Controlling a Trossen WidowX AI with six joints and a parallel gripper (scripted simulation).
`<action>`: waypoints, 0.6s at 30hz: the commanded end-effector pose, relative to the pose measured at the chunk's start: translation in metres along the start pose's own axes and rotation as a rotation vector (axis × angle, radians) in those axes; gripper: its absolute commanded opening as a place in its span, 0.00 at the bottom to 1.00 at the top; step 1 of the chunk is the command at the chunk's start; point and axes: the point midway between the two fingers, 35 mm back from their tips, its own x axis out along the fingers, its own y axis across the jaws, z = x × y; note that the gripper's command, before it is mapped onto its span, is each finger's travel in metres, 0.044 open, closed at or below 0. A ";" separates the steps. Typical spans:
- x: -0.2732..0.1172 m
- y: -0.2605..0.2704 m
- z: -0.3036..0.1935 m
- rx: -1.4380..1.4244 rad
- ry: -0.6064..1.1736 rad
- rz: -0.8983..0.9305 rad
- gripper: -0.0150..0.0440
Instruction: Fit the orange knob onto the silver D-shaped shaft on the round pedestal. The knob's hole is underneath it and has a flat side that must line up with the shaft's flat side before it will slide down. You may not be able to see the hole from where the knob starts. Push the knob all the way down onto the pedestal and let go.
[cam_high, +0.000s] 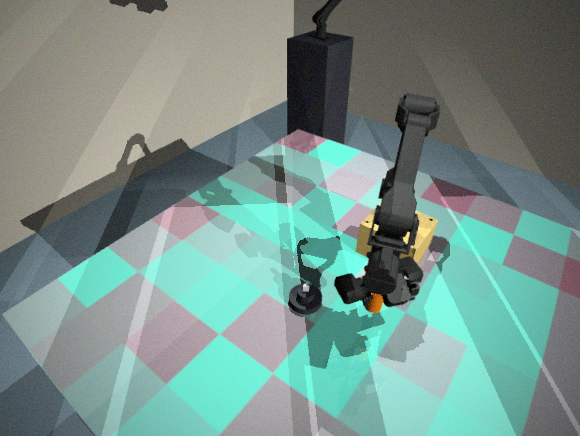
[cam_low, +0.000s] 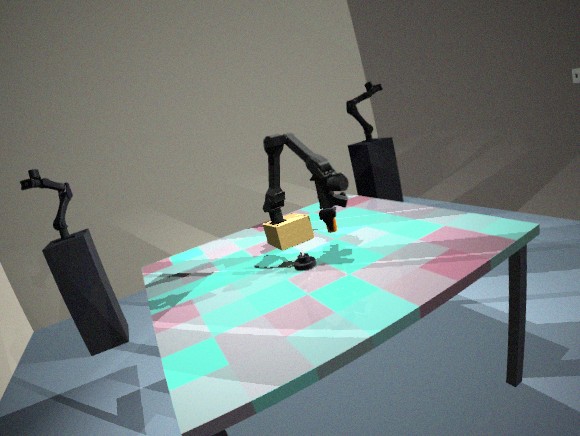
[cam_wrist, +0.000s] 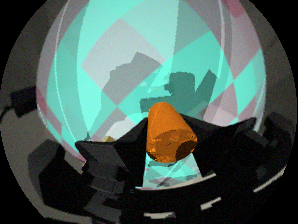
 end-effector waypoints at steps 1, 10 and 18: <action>-0.015 -0.002 0.003 -0.003 -0.013 -0.008 0.25; -0.043 -0.001 0.001 -0.003 -0.013 -0.009 0.25; -0.064 0.001 -0.001 -0.003 -0.013 -0.009 0.25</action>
